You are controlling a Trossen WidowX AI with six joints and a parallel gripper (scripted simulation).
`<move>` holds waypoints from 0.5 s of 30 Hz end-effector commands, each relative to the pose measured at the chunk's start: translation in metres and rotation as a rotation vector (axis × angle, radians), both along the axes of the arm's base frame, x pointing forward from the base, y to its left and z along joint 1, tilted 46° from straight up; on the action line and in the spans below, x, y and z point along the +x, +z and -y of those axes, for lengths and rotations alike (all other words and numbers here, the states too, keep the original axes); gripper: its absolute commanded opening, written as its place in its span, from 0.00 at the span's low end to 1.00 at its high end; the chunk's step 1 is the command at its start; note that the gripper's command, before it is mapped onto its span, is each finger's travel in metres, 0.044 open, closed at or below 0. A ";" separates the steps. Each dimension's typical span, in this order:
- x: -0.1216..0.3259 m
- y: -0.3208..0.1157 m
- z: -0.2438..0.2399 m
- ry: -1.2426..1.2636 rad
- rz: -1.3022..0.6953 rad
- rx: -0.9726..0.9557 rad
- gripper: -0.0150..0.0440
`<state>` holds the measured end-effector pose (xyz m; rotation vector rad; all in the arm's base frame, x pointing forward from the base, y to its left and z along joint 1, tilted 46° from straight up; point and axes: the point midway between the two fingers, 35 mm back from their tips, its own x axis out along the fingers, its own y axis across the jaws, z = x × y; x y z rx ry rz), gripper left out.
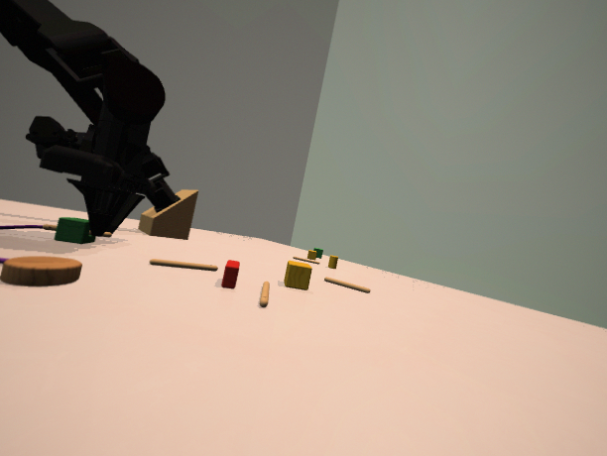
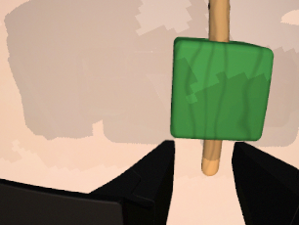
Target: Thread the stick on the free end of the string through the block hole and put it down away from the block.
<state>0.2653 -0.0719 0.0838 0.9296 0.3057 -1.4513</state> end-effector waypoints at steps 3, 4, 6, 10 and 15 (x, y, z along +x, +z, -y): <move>-0.002 -0.005 0.004 0.002 -0.008 -0.006 0.46; -0.002 -0.005 0.004 0.002 -0.008 -0.006 0.46; -0.002 -0.005 0.004 0.002 -0.008 -0.006 0.46; -0.002 -0.005 0.004 0.002 -0.008 -0.006 0.46; -0.001 -0.003 0.004 0.000 -0.003 -0.002 0.25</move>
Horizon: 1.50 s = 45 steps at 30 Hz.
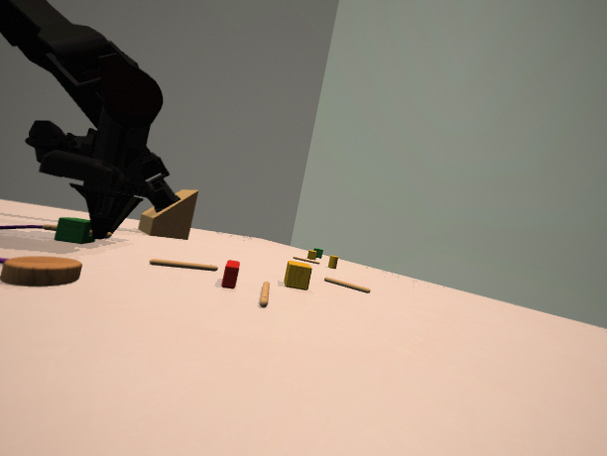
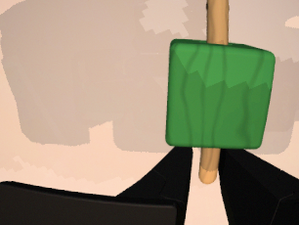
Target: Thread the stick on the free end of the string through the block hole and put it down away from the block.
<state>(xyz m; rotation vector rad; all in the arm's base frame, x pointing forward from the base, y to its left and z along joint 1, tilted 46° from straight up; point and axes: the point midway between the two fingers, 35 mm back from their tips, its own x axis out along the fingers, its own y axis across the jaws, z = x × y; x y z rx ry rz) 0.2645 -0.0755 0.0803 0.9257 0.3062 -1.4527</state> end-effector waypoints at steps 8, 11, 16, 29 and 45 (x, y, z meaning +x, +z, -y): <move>0.000 0.000 0.000 -0.002 0.001 -0.002 0.25; 0.000 -0.001 0.000 -0.018 0.005 -0.020 0.25; 0.000 -0.001 -0.001 -0.033 0.010 -0.030 0.25; 0.000 -0.002 -0.002 -0.036 0.004 -0.028 0.25; 0.000 -0.003 -0.002 -0.038 0.001 -0.026 0.25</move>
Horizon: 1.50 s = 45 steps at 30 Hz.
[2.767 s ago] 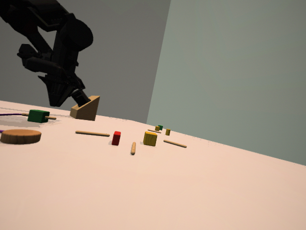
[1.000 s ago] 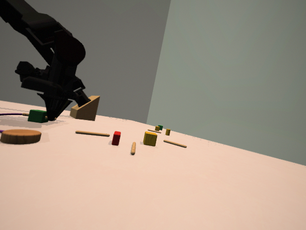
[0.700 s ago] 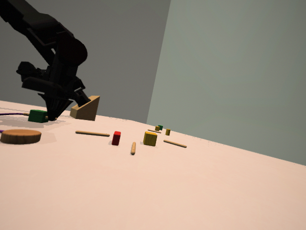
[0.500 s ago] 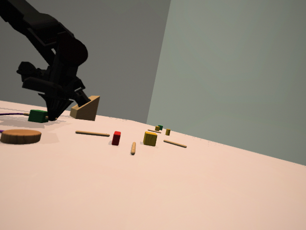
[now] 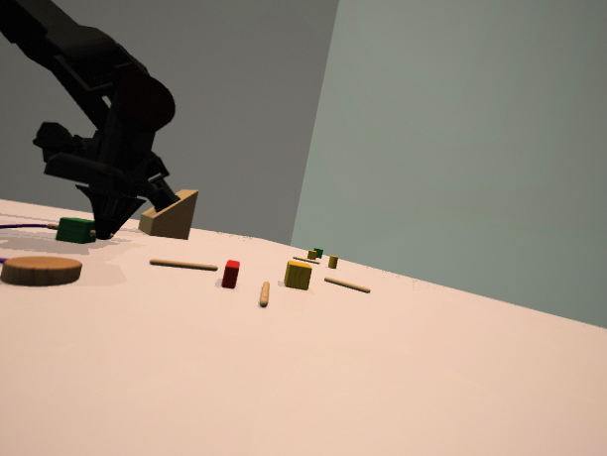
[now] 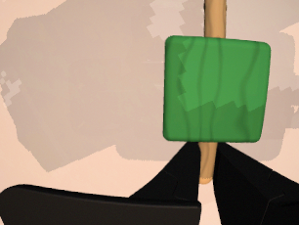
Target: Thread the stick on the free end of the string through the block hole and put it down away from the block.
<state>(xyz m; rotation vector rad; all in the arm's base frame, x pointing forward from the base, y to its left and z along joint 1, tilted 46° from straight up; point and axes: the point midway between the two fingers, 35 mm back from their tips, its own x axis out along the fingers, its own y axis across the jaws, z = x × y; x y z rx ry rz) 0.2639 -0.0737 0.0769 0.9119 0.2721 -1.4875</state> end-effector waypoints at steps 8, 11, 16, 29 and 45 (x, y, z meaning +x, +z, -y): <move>0.001 0.000 -0.001 0.000 0.000 0.000 0.25; 0.002 -0.002 -0.003 -0.001 0.001 0.001 0.25; 0.005 -0.005 -0.008 -0.002 0.001 0.002 0.25; 0.012 -0.014 -0.018 -0.002 -0.007 0.004 0.25; 0.018 -0.025 -0.030 0.007 -0.025 0.008 0.25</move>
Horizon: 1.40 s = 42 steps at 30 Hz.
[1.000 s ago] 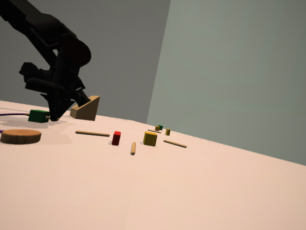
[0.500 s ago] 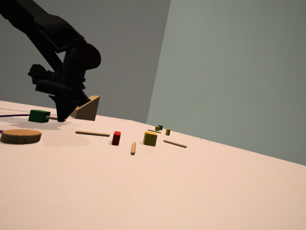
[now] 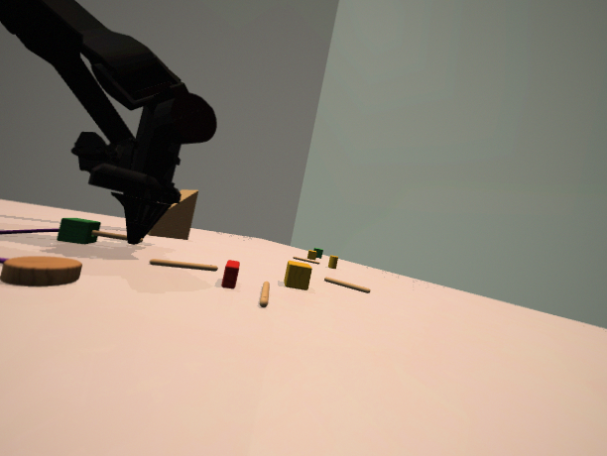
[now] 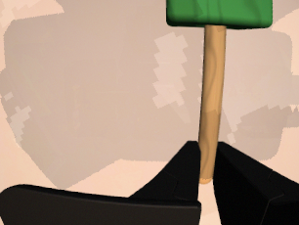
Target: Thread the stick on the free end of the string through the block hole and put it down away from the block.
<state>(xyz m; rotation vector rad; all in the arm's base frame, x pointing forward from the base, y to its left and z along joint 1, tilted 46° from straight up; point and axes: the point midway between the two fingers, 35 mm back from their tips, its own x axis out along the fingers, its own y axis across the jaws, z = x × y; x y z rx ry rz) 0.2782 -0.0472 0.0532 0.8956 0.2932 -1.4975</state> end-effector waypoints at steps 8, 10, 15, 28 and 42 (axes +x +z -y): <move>0.007 -0.007 -0.010 0.023 -0.024 0.003 0.25; 0.007 -0.008 -0.011 0.028 -0.031 0.002 0.25; 0.008 -0.012 -0.015 0.037 -0.043 0.001 0.25; 0.014 -0.020 -0.025 0.039 -0.055 0.001 0.25; 0.017 -0.030 -0.035 0.048 -0.073 -0.001 0.25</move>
